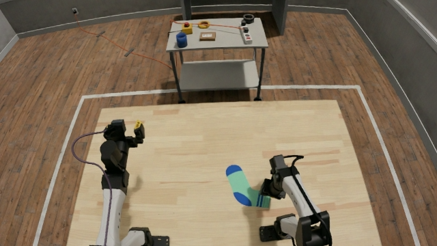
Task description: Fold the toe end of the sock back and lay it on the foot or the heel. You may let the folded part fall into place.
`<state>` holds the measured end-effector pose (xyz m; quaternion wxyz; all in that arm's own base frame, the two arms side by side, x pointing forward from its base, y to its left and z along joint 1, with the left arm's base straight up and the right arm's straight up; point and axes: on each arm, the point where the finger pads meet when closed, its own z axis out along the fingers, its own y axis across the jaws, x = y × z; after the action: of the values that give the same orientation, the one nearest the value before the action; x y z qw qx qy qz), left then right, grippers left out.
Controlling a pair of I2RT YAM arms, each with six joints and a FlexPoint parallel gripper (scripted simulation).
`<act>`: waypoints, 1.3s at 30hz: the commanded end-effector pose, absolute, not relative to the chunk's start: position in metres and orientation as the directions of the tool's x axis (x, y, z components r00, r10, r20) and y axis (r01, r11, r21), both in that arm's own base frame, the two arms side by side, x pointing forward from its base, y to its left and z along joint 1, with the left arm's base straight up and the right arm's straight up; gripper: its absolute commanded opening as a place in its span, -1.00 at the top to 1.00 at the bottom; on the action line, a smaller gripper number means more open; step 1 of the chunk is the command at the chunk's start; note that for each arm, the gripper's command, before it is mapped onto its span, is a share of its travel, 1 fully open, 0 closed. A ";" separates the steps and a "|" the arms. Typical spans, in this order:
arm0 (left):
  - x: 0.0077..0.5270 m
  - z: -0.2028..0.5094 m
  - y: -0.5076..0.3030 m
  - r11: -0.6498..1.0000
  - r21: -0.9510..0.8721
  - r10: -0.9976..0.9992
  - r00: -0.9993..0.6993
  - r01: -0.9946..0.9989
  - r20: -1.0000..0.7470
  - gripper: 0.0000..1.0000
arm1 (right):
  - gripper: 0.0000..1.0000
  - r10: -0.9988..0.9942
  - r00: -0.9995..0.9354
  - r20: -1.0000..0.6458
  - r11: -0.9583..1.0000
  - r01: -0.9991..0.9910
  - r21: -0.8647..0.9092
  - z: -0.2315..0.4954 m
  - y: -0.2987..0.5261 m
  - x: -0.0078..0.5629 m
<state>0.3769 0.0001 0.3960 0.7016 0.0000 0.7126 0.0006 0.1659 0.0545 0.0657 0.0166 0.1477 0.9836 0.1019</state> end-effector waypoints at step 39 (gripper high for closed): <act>0.375 0.402 0.000 1.000 0.000 0.000 0.000 0.000 -1.000 -1.00 | 0.21 0.122 -0.491 -0.862 0.987 -0.029 0.157 0.254 0.026 0.359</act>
<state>0.3769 0.0001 0.3960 0.7016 0.0000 0.7126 0.0006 0.3389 0.0331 0.2169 0.4411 0.0406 0.8920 0.0903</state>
